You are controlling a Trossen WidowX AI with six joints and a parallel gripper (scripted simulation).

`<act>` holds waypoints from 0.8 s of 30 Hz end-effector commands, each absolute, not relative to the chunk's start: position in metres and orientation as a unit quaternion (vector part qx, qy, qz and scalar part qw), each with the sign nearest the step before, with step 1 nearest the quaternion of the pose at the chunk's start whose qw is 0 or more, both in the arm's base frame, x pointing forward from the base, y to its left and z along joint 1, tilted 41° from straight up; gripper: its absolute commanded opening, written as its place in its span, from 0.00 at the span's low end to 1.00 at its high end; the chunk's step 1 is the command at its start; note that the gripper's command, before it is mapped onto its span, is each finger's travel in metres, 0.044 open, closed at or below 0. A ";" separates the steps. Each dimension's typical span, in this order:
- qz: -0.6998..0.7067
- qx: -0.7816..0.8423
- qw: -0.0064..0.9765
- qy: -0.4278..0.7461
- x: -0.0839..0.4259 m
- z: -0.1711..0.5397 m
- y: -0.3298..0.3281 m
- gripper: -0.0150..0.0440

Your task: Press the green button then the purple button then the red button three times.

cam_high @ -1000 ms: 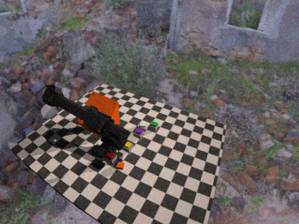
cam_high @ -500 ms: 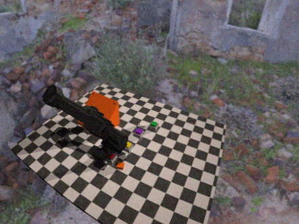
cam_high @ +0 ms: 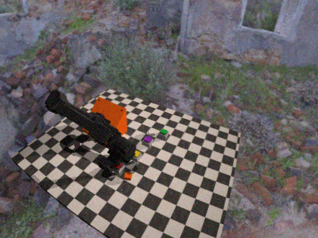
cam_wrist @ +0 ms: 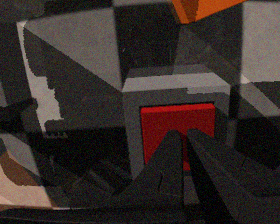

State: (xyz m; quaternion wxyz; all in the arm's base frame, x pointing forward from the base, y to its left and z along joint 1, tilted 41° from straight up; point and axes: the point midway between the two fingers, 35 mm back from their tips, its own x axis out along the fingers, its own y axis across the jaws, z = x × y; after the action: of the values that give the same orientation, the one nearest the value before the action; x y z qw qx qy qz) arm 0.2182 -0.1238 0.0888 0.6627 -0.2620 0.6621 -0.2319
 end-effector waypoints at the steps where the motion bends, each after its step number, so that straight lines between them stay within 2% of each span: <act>1: -0.230 -0.263 0.660 0.665 0.216 0.087 -0.124 0.29; 6: -0.229 -0.262 0.660 0.666 0.216 0.113 -0.101 0.29; 24: -0.229 -0.262 0.660 0.666 0.217 0.098 -0.114 0.29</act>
State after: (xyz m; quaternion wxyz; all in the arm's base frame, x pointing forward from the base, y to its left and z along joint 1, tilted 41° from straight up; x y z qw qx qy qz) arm 0.2193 -0.1104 0.1037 0.6641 -0.2606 0.6619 -0.2302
